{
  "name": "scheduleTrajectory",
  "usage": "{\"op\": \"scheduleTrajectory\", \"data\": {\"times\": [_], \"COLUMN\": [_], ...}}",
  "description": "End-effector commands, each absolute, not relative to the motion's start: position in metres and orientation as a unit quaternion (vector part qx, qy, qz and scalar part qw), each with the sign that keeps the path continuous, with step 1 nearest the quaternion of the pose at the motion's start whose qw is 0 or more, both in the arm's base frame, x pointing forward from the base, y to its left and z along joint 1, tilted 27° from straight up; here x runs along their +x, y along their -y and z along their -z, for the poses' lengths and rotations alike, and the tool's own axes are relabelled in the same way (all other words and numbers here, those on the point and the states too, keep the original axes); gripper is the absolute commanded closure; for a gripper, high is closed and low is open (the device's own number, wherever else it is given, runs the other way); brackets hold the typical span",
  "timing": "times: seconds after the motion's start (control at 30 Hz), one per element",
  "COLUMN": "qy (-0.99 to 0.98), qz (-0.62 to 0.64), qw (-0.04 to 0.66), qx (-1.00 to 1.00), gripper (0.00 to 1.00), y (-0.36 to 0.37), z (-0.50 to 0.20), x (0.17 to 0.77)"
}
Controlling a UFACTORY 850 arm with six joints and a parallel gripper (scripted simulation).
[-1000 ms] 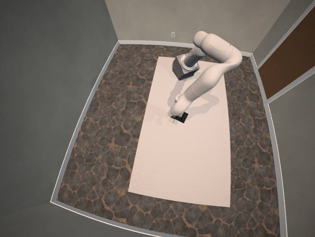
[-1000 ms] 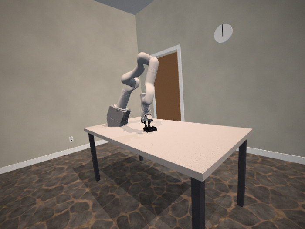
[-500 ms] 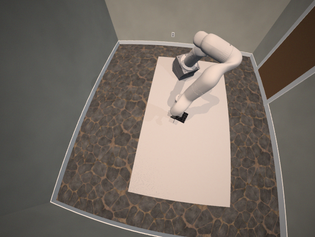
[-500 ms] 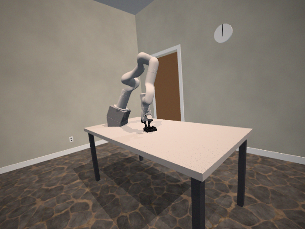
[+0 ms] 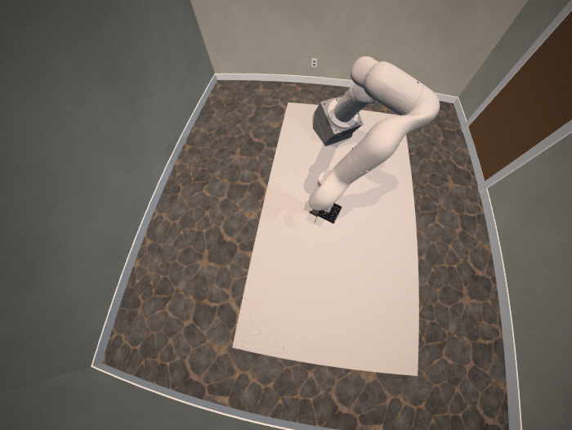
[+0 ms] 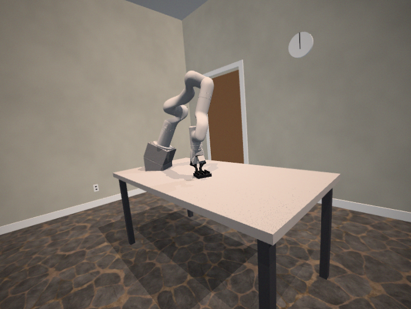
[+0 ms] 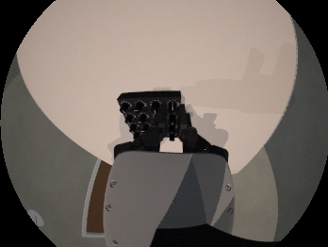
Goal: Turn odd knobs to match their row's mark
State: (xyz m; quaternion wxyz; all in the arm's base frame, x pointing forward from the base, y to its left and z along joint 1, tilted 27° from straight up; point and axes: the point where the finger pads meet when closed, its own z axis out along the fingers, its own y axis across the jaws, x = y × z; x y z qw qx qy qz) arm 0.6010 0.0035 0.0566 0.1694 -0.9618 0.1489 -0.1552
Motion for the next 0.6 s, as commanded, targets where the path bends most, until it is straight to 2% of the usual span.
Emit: {"op": "scheduleTrajectory", "data": {"times": [0.0, 0.57], "qy": [-0.149, -0.149], "qz": [0.156, 0.156], "qw": [0.169, 0.169], "qx": [-0.962, -0.962], "gripper": [0.81, 0.81], "y": [-0.0036, -0.006], "z": [-0.0562, -0.0483], "x": [0.602, 0.605]}}
